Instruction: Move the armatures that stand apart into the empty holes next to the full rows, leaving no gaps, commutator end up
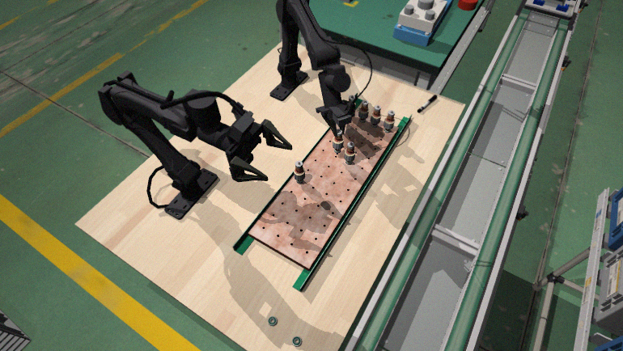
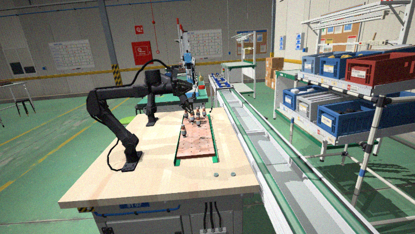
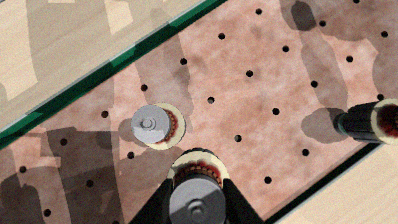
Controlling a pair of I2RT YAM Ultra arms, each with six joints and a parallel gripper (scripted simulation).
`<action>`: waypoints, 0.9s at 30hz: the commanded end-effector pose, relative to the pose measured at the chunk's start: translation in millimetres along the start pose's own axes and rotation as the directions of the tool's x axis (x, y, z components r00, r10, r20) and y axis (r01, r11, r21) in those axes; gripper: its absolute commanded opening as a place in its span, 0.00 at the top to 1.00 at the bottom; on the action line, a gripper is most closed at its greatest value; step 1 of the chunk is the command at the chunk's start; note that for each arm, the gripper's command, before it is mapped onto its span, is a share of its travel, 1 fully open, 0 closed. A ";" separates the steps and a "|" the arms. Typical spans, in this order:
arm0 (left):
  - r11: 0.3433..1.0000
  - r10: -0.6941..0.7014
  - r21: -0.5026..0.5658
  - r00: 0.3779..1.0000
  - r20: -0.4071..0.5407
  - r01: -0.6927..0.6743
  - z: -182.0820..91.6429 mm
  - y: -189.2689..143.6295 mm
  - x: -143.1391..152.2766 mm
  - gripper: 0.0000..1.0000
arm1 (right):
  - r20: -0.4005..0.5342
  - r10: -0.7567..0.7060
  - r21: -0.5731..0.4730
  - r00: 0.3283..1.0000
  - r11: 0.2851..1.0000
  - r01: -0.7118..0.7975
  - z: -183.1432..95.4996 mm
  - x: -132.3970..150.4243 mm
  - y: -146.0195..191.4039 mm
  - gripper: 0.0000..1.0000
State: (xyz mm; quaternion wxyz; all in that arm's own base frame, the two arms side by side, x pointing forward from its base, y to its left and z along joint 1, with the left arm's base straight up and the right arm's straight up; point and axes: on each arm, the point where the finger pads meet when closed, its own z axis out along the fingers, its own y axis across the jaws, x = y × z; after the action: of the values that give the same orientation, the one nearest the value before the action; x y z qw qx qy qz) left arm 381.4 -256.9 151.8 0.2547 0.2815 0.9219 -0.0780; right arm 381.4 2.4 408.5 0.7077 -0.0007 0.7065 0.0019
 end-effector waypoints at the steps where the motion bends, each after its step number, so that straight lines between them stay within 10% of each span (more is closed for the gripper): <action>1: 1.000 0.005 -0.009 0.993 0.117 -0.004 -23.6 0.5 -32.4 0.99 | 0.050 0.010 0.011 0.999 1.000 -0.011 -8.0 -24.8 -2.4 0.00; 27: 1.000 0.003 -0.002 0.994 0.110 -0.003 -37.3 0.7 -35.8 0.99 | 0.050 0.010 0.011 0.999 1.000 -0.011 -8.0 -24.8 -2.4 0.00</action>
State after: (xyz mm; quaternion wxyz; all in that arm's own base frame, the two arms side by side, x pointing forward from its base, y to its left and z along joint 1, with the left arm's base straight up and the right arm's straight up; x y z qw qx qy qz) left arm 371.6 -250.3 145.2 0.2295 0.2835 0.9285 -0.0702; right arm 381.4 2.4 408.5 0.7077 -0.0007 0.7065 0.0019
